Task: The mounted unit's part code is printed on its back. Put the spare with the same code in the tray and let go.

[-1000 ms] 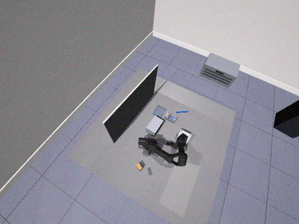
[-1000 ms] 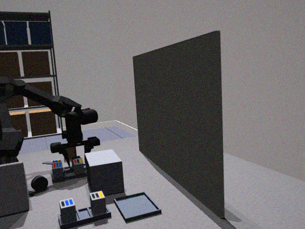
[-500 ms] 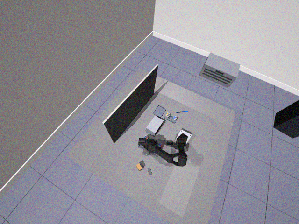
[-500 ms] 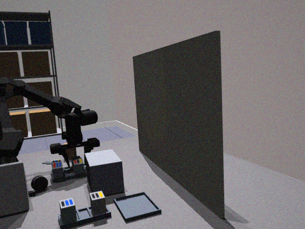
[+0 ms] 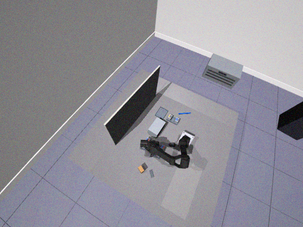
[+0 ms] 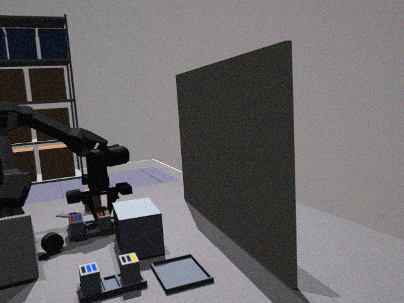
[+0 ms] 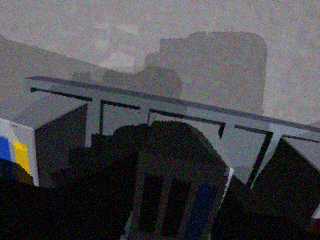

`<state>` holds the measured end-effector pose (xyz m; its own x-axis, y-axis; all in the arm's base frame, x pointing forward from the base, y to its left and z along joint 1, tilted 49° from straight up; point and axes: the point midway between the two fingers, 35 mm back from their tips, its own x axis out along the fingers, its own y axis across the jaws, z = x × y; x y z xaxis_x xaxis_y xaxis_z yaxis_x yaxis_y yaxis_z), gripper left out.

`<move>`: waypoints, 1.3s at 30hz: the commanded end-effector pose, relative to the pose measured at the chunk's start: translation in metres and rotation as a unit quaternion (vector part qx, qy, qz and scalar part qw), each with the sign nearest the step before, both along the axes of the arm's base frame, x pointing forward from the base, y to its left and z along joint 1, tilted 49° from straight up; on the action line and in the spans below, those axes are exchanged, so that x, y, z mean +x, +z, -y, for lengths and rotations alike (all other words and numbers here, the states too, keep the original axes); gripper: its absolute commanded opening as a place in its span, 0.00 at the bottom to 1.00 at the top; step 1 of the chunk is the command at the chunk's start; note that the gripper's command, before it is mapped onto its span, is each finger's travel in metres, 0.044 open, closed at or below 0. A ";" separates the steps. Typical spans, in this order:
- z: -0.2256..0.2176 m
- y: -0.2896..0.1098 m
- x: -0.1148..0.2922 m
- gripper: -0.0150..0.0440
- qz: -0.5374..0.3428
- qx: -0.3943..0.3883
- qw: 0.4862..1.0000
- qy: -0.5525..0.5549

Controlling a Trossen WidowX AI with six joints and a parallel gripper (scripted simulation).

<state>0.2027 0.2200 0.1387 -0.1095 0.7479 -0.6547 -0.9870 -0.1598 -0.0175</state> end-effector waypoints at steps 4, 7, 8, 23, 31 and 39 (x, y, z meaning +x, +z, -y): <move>0.000 0.000 0.000 0.27 0.000 0.000 1.000 0.000; 0.000 0.000 0.000 0.25 0.000 0.000 1.000 0.000; 0.000 0.000 0.000 0.25 0.000 0.000 1.000 0.000; 0.038 0.030 0.009 0.25 0.000 -0.007 1.000 0.000; 0.060 0.050 0.009 0.25 -0.002 -0.005 1.000 -0.001; 0.060 0.050 0.009 0.25 -0.002 -0.005 1.000 -0.001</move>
